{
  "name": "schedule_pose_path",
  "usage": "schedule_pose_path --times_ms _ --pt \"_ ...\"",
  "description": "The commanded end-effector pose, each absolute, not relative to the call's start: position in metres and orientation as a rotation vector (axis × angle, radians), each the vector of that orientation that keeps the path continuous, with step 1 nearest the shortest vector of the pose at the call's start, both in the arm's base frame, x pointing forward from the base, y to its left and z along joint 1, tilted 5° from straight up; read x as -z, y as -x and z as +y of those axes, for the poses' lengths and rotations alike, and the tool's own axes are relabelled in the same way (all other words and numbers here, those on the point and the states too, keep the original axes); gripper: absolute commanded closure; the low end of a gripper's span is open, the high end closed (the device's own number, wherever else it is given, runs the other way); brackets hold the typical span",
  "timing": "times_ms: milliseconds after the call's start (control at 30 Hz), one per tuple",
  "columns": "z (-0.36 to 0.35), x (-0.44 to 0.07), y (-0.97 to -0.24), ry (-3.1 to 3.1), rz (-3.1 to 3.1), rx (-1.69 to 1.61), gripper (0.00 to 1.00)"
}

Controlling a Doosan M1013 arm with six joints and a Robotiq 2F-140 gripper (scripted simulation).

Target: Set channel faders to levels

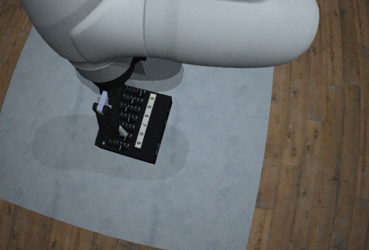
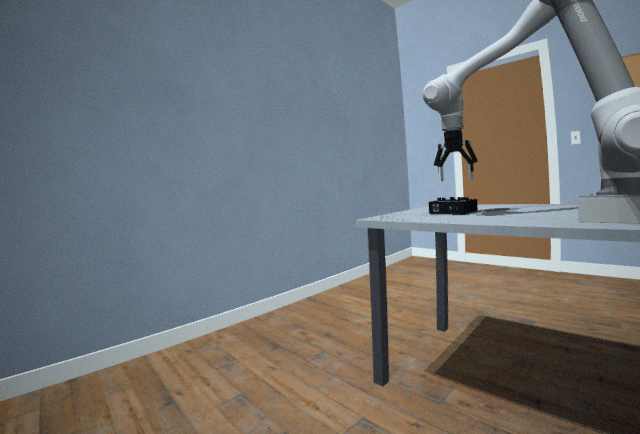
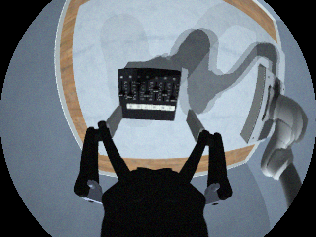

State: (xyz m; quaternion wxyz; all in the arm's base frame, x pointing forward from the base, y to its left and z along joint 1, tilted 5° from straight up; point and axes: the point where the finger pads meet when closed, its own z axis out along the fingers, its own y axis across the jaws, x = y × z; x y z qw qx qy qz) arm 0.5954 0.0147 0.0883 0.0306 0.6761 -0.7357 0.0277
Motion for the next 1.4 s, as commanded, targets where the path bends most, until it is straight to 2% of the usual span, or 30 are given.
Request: schedule_pose_path --times_ms 0,300,1367 --pt "0.016 -0.100 -0.595 -2.084 -2.267 -0.085 0.00" --pt "0.018 -0.130 -0.596 -2.084 -2.267 -0.085 0.00" --pt "0.018 -0.134 -0.596 -2.084 -2.267 -0.085 0.00"
